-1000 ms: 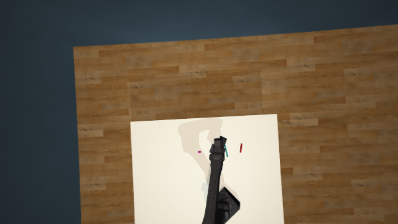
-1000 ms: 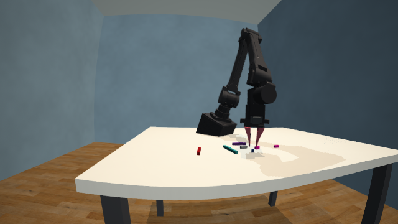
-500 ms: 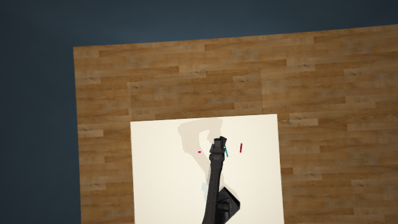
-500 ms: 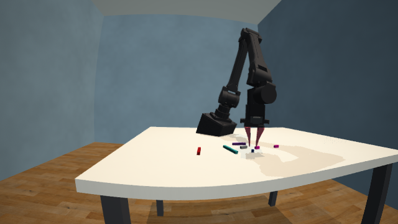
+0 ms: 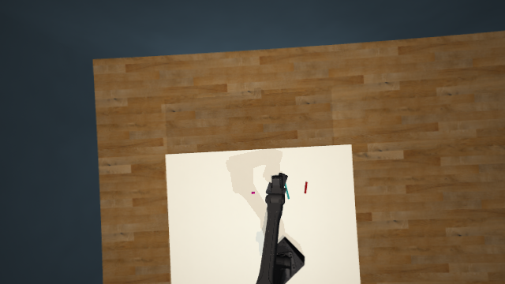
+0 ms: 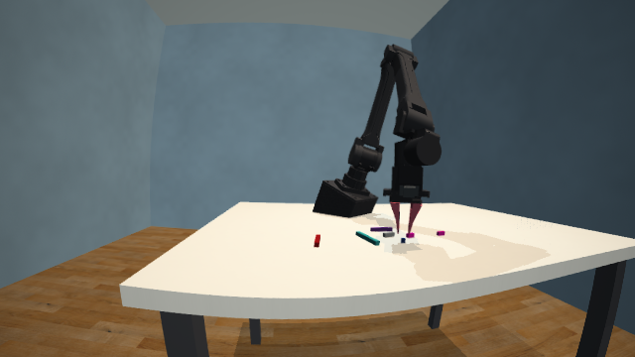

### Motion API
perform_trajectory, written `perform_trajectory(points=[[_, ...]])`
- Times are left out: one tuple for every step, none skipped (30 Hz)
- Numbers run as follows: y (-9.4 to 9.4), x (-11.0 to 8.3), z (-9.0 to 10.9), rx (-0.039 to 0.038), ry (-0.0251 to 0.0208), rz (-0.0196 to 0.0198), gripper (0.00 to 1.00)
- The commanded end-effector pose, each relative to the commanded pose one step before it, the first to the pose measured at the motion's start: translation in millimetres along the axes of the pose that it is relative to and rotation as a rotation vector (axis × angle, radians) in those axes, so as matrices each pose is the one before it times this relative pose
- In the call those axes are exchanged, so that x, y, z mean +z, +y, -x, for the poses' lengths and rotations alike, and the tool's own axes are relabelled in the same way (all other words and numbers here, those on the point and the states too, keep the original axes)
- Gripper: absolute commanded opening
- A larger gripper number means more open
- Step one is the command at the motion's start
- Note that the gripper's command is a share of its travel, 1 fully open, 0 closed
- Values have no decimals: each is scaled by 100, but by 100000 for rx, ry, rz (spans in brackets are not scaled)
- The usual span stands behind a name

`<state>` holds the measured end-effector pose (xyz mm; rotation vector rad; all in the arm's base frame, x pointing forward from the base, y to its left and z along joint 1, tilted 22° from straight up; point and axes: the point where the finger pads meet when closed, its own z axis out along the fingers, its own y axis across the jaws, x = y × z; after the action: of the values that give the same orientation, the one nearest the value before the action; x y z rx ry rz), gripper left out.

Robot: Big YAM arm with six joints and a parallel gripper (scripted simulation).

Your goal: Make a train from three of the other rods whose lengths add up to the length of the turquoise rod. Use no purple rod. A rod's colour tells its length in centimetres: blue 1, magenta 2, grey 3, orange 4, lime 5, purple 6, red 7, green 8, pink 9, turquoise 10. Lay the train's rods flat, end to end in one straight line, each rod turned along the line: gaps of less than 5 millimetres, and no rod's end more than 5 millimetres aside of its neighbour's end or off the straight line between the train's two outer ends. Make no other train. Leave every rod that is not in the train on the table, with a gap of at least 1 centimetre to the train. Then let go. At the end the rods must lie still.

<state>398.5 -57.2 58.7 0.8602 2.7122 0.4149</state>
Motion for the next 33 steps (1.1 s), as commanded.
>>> perform_trajectory(points=[[203,503,-230,105,499,-407,23],[0,0,0,0,0,0,23],[0,0,0,0,0,0,23],[0,0,0,0,0,0,23],[0,0,0,0,0,0,23],[0,0,0,0,0,0,23],[0,0,0,0,0,0,23],[0,0,0,0,0,0,23],[0,0,0,0,0,0,23],[0,0,0,0,0,0,23],[0,0,0,0,0,0,23],[0,0,0,0,0,0,23],[0,0,0,0,0,0,23],[0,0,0,0,0,0,23],[0,0,0,0,0,0,23],[0,0,0,0,0,0,23],[0,0,0,0,0,0,23],[0,0,0,0,0,0,23],[0,0,0,0,0,0,23],[1,1,1,-2,-6,3,23],[9,5,9,-16,-42,21,23],[22,13,24,-42,-108,54,23],[35,22,46,-71,-201,97,23],[23,28,53,-34,-216,91,23],[-1,39,-1,34,-1,-5,23],[-1,50,-1,38,0,-4,23],[-1,61,-2,33,0,-4,23],[-1,72,-2,3,2,-2,23],[0,0,0,0,0,0,23],[0,0,0,0,0,0,23],[-26,75,12,-96,-21,-6,23],[23,97,-17,97,23,-2,23],[0,96,-3,1,5,3,23]])
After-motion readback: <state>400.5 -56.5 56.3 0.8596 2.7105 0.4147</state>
